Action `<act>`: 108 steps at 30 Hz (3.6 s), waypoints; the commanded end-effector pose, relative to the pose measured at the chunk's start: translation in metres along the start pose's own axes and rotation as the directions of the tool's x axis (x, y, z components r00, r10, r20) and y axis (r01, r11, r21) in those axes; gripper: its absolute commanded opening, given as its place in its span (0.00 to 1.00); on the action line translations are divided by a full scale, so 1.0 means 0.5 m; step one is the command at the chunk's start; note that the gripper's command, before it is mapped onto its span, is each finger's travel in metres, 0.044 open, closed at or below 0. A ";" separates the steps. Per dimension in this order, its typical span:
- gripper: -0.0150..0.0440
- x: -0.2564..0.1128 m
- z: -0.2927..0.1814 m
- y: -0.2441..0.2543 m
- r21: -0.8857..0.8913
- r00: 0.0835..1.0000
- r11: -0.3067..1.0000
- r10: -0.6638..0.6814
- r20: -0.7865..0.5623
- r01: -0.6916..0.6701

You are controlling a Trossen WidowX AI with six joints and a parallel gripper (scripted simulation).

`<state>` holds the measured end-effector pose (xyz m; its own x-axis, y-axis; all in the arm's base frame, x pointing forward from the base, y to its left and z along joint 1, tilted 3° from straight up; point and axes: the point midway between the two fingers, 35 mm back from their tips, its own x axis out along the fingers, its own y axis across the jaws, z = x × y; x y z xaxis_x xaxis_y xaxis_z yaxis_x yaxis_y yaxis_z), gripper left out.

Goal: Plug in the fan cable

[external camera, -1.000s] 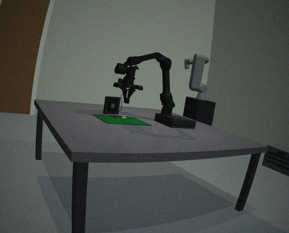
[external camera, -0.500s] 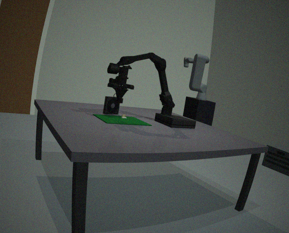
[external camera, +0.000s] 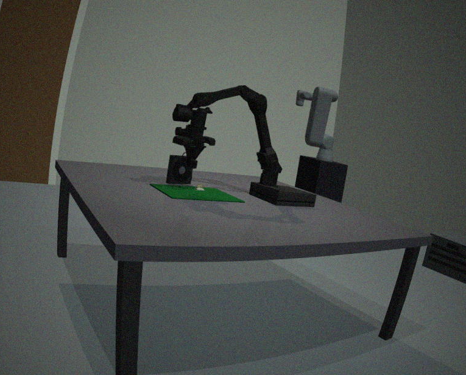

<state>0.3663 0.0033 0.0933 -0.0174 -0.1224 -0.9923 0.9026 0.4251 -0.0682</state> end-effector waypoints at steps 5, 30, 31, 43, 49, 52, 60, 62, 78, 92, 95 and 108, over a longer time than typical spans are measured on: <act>0.25 0.026 -0.003 -0.008 0.026 0.993 0.997 -0.070 0.096 0.068; 0.25 0.065 -0.007 -0.023 0.102 0.898 0.981 -0.191 0.397 0.164; 0.25 0.066 -0.007 -0.023 0.105 0.891 0.981 -0.194 0.409 0.165; 0.25 0.073 -0.010 -0.025 0.130 0.808 0.978 -0.210 0.551 0.165; 0.25 0.073 -0.013 -0.024 0.136 0.759 0.978 -0.207 0.618 0.156; 0.25 0.073 -0.014 -0.024 0.138 0.732 0.979 -0.203 0.650 0.149; 0.25 0.071 -0.020 -0.021 0.136 0.657 0.983 -0.184 0.731 0.124; 0.25 0.070 -0.021 -0.020 0.134 0.637 0.984 -0.178 0.750 0.117; 0.25 0.057 -0.040 -0.010 0.090 0.464 0.995 -0.100 0.880 0.043; 0.25 0.041 -0.065 0.003 0.009 0.300 0.999 0.001 0.954 -0.033; 0.25 0.038 -0.072 0.006 -0.012 0.265 0.999 0.024 0.964 -0.049; 0.25 0.028 -0.069 0.005 -0.006 0.280 0.999 0.017 0.960 -0.042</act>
<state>0.3536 0.0339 0.0754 0.4271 -0.8872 -0.1745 0.8993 0.4369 -0.0206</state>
